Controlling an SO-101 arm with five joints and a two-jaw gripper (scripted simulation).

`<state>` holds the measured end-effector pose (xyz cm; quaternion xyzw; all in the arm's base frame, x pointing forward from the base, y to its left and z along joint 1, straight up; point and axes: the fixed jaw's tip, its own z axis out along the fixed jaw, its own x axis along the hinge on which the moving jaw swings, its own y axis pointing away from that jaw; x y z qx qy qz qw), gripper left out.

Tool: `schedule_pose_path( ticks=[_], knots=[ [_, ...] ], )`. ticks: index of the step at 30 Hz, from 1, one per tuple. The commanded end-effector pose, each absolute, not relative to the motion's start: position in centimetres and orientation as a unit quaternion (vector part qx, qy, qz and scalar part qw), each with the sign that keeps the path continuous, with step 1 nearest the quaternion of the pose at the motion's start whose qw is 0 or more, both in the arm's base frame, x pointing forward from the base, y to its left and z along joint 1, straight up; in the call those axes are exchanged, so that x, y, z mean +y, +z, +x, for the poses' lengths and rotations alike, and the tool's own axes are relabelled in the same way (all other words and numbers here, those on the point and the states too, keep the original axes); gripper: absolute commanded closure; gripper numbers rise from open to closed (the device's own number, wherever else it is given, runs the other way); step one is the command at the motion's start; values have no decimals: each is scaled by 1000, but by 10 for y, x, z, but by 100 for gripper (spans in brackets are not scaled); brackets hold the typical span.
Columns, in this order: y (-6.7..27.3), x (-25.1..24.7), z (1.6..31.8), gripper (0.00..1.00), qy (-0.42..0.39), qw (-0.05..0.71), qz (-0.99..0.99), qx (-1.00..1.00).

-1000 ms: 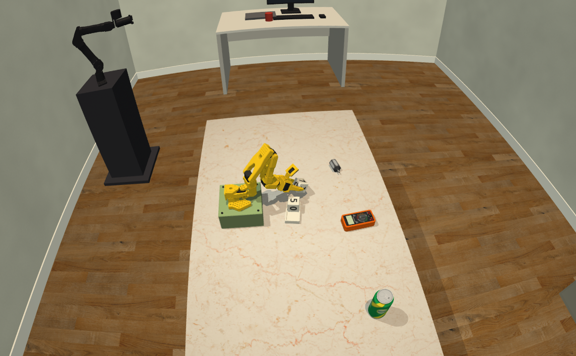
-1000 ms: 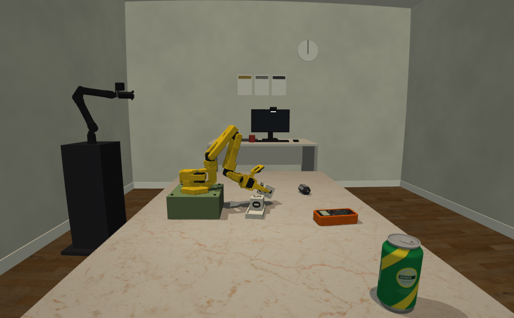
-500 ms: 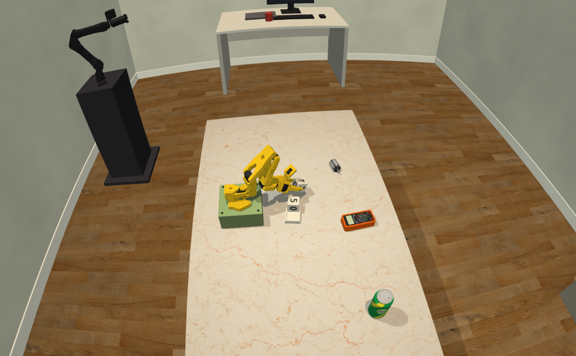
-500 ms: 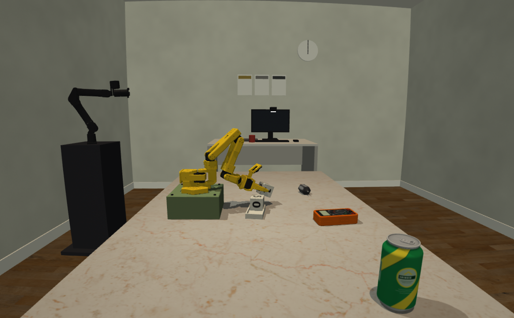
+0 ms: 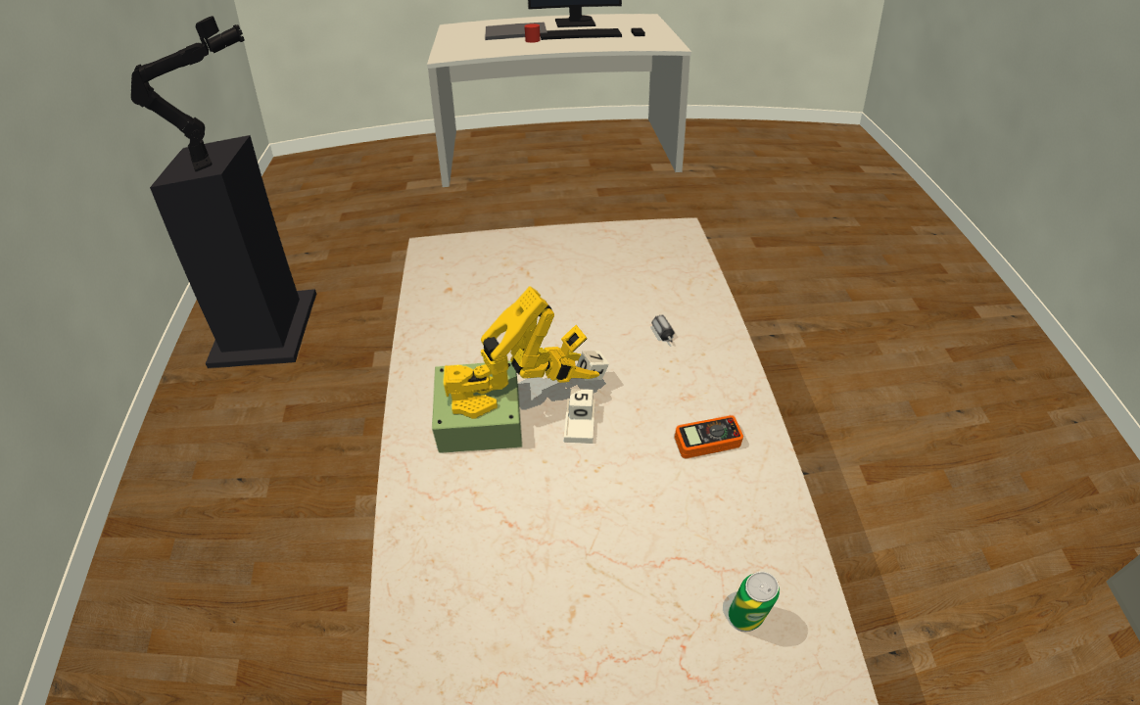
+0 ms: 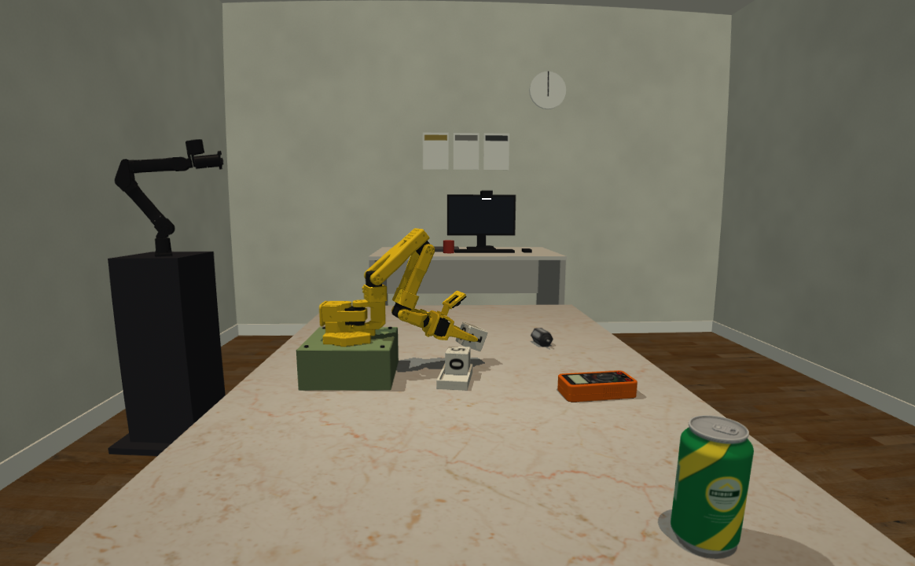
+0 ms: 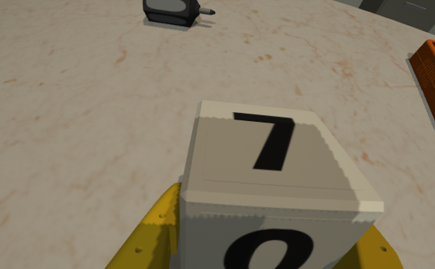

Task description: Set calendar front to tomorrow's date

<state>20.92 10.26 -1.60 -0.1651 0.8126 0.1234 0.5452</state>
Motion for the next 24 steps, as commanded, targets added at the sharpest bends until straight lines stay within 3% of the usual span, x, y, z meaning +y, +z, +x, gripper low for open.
schedule_pose_path(
  ticks=[1, 24],
  knots=[
    [-15, 104, 207, 100, 129, 545, -164, 812],
    [-24, 104, 206, 100, 128, 539, -165, 816]
  ],
)
